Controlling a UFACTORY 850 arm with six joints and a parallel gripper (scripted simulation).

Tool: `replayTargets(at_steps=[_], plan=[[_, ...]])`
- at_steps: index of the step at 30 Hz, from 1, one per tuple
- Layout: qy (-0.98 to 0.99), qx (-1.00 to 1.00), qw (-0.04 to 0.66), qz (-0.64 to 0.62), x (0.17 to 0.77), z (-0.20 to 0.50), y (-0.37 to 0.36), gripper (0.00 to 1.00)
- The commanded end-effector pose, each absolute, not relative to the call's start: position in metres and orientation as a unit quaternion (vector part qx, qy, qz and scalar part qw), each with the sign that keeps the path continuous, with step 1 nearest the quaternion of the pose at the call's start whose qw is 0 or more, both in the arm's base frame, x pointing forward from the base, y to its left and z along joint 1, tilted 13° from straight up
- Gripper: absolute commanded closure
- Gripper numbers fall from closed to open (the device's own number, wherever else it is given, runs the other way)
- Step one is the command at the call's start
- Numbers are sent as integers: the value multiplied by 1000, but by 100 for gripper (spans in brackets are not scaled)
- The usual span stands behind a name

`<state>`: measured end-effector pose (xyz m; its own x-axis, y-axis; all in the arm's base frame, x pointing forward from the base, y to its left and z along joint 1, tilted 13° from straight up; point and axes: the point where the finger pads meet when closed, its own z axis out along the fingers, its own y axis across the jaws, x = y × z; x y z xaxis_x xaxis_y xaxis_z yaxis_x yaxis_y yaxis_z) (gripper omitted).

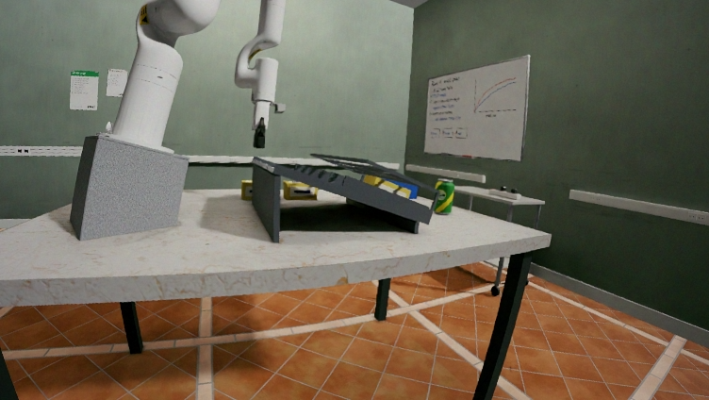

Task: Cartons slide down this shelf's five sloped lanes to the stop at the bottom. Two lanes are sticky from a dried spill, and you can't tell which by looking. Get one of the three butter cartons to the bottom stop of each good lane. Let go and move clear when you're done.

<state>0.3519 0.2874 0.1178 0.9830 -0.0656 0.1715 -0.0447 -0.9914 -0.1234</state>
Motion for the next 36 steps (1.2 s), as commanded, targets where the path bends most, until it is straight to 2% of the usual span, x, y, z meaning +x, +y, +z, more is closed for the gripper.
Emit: replayTargets(at_steps=[1, 29, 36], plan=[[28, -994, 60, -91, 354, 113, 289, 10], [27, -995, 64, -78, 373, 27, 299, 10], [27, -995, 63, -74, 373, 25, 299, 10]])
